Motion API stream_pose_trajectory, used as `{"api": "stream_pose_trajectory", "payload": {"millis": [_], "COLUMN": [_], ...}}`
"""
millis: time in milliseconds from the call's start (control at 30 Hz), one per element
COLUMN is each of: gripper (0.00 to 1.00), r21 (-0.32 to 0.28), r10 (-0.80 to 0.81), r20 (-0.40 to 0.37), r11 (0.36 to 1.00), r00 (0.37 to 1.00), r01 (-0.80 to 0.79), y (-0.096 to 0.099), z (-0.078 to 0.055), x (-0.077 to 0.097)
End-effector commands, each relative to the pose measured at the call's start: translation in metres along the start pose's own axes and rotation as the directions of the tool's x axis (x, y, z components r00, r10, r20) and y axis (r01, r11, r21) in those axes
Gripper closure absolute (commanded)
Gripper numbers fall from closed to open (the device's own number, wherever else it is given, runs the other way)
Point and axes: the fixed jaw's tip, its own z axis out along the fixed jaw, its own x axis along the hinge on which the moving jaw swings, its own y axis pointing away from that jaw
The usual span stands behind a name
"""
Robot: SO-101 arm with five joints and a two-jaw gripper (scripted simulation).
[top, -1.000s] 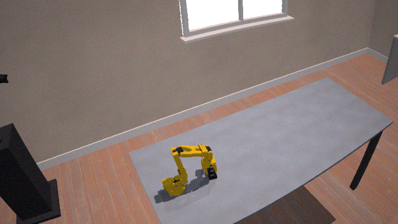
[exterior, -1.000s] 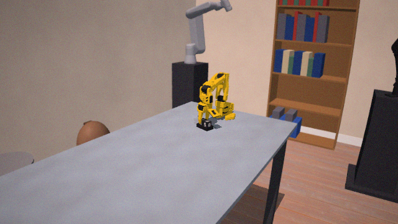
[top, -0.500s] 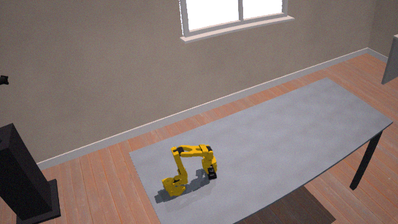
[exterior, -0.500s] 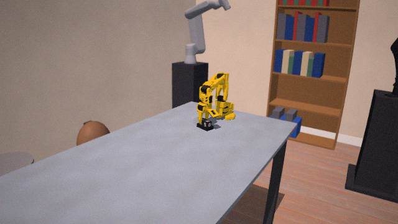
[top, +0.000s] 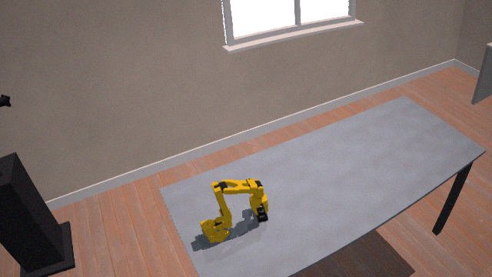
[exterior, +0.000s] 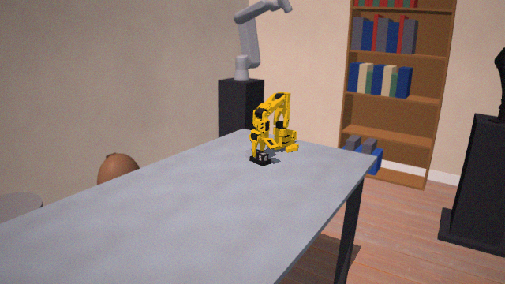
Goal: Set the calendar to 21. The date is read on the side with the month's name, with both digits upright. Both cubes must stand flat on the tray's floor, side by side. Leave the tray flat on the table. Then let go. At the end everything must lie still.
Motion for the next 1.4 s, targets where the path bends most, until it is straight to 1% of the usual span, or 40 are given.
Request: {"api": "stream_pose_trajectory", "payload": {"millis": [0, 233, 367, 500, 667, 733, 900, 1000, 1133, 1367], "gripper": [0.99, 1.00, 1.00, 1.00, 1.00, 1.00, 1.00, 1.00, 1.00, 1.00], "r21": [0.038, 0.038, 0.038, 0.038, 0.038, 0.038, 0.038, 0.038, 0.038, 0.038], "r10": [-0.007, -0.007, -0.007, -0.007, -0.007, -0.007, -0.007, -0.007, -0.007, -0.007], "r20": [0.007, 0.007, 0.007, 0.007, 0.007, 0.007, 0.007, 0.007, 0.007, 0.007], "r11": [0.999, 0.999, 0.999, 0.999, 0.999, 0.999, 0.999, 0.999, 0.999, 0.999], "r00": [1.000, 1.000, 1.000, 1.000, 1.000, 1.000, 1.000, 1.000, 1.000, 1.000], "r01": [0.007, 0.007, 0.007, 0.007, 0.007, 0.007, 0.007, 0.007, 0.007, 0.007], "y": [-0.007, -0.007, -0.008, -0.008, -0.008, -0.008, -0.006, -0.005, -0.004, -0.004], "z": [-0.005, -0.005, -0.008, -0.015, -0.030, -0.030, -0.045, -0.051, -0.055, -0.055], "x": [-0.001, -0.001, -0.001, -0.001, -0.001, -0.001, -0.001, -0.001, -0.001, -0.001]}}
